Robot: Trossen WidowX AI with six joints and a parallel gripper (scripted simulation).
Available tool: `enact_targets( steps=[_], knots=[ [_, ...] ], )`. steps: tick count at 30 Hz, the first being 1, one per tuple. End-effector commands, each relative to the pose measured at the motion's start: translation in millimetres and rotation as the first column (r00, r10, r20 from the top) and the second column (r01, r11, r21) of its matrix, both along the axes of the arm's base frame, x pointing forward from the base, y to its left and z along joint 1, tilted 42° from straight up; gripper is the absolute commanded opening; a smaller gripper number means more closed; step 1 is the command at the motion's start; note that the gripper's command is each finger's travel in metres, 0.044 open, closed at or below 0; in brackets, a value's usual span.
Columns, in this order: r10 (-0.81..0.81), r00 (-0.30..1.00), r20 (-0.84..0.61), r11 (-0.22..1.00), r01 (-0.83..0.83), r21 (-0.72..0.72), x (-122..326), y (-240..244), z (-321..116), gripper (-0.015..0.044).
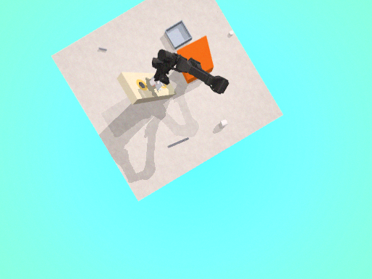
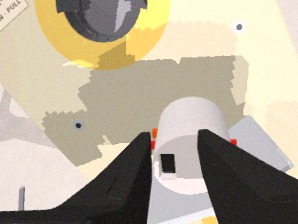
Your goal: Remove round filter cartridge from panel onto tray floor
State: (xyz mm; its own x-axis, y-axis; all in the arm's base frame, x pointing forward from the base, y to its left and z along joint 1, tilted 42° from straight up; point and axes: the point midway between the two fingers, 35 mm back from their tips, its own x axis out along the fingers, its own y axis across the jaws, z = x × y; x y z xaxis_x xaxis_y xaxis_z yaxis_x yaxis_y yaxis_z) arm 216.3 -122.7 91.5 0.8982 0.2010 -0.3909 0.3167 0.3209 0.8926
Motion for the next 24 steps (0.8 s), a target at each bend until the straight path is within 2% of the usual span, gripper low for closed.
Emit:
enact_targets(
  steps=[1,4,10,14,24],
  knots=[
    [-0.002,1.0,0.003,1.0,0.002,-0.006,-1.7,3.3,-3.0,0.0107],
    [-0.002,1.0,0.004,1.0,0.002,-0.008,0.3,-0.8,1.1,0.0107],
    [-0.002,1.0,0.004,1.0,0.002,-0.009,20.4,-42.8,44.1,0.0107],
    [-0.002,1.0,0.004,1.0,0.002,-0.009,22.5,-47.4,49.0,0.0107],
    [-0.004,1.0,0.007,1.0,0.004,-0.022,6.1,-92.1,101.5,0.037]
  ],
)
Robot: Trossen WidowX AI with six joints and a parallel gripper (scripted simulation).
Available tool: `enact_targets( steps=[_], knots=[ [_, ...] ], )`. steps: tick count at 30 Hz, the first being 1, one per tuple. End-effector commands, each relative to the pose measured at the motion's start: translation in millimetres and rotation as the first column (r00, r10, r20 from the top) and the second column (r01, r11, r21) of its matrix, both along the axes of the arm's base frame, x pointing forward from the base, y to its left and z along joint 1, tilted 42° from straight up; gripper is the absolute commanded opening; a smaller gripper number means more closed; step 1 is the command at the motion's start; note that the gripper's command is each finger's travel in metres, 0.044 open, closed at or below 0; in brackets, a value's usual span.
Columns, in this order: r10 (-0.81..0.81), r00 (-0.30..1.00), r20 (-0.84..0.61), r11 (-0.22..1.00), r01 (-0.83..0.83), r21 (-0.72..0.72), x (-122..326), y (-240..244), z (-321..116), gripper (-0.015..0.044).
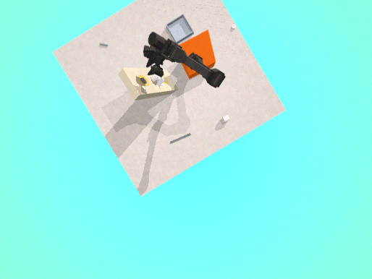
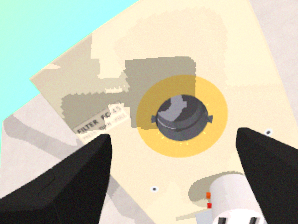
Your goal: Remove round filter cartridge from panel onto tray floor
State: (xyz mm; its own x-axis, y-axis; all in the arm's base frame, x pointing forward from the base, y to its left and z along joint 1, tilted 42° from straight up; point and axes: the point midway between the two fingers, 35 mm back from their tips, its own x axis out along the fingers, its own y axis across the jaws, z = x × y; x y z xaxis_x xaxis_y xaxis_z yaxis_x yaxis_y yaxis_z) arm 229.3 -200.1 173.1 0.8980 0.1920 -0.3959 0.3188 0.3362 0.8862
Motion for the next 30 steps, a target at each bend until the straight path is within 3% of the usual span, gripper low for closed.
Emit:
enact_targets(
  steps=[1,2,7,13,30],
  knots=[
    [-0.002,1.0,0.009,1.0,0.002,-0.004,-7.3,-15.5,21.1,0.0396],
    [-0.002,1.0,0.009,1.0,0.002,-0.004,-7.3,-15.5,21.1,0.0422],
    [0.168,0.982,-0.083,0.974,-0.179,-0.14,-8.4,14.3,-18.4,0.0305],
    [0.478,0.851,-0.219,0.805,-0.524,-0.279,-24.2,68.9,-69.7,0.0305],
    [0.487,0.844,-0.225,0.797,-0.535,-0.282,-16.9,75.0,-79.3,0.0305]
  ],
)
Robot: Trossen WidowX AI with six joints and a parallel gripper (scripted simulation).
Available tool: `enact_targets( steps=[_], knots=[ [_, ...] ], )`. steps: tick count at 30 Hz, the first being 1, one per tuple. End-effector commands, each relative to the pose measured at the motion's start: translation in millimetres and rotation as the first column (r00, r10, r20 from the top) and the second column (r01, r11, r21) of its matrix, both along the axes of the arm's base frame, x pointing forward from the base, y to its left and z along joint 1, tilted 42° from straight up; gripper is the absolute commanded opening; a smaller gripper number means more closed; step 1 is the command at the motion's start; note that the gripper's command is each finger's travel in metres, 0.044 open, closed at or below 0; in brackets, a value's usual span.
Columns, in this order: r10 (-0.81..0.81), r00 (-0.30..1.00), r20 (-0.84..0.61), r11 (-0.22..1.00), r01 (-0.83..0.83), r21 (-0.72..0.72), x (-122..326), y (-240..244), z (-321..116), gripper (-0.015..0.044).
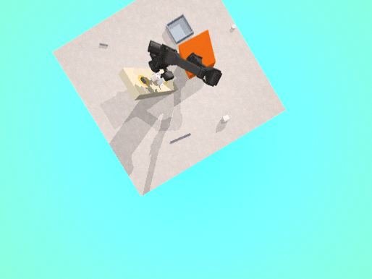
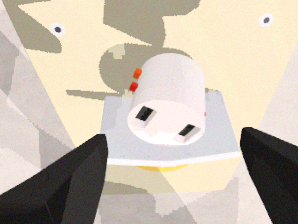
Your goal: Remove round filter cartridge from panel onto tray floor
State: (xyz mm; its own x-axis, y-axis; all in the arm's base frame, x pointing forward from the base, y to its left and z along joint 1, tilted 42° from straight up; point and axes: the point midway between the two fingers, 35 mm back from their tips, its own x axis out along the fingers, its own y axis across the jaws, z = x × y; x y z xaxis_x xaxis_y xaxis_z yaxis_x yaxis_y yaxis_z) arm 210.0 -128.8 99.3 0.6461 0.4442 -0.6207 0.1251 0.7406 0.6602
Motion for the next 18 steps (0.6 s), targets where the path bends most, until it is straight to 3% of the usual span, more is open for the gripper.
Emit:
enact_targets(
  steps=[1,18],
  knots=[
    [0.005,1.0,-0.008,1.0,-0.005,0.001,3.5,4.4,-6.6,0.0305],
    [0.005,1.0,-0.006,1.0,-0.005,0.001,21.3,17.2,-23.2,0.0305]
  ],
)
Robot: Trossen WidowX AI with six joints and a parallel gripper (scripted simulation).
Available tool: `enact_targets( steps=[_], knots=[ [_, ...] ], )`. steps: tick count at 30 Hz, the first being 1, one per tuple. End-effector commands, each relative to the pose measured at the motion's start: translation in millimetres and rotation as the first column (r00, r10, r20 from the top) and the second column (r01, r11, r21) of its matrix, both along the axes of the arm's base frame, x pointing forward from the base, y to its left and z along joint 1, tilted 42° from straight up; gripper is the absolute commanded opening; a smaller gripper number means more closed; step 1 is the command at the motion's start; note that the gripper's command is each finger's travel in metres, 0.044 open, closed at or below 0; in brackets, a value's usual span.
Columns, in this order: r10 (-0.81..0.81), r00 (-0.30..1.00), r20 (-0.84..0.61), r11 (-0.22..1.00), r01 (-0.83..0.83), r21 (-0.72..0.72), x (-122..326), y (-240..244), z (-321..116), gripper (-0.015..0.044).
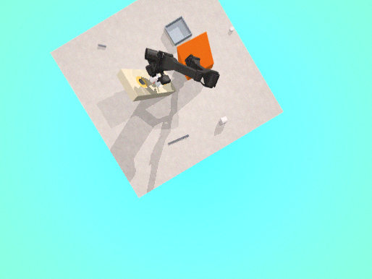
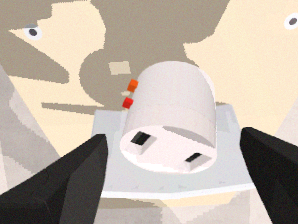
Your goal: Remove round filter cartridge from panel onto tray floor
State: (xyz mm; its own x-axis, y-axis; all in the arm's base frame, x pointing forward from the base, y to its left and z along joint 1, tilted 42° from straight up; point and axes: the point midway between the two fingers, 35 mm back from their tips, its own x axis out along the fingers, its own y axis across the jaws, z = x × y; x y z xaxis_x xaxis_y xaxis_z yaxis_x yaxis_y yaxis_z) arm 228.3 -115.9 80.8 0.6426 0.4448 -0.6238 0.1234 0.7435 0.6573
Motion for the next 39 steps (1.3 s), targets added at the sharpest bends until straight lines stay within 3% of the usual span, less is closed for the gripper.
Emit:
enact_targets(
  steps=[1,8,10,19,27,39],
  knots=[
    [0.001,1.0,-0.003,1.0,-0.001,0.005,4.0,5.2,-5.5,0.0305],
    [0.001,1.0,-0.001,1.0,-0.001,0.007,8.4,9.2,-9.3,0.0305],
    [0.001,1.0,0.001,1.0,-0.001,0.002,7.2,6.5,-6.7,0.0252],
    [0.001,1.0,0.001,1.0,-0.001,0.002,7.2,6.5,-6.7,0.0192],
    [0.001,1.0,0.002,1.0,-0.001,0.003,12.6,-1.5,1.3,0.0],
    [-0.002,1.0,-0.007,1.0,0.002,-0.003,1.8,-27.1,25.7,0.0]
  ],
)
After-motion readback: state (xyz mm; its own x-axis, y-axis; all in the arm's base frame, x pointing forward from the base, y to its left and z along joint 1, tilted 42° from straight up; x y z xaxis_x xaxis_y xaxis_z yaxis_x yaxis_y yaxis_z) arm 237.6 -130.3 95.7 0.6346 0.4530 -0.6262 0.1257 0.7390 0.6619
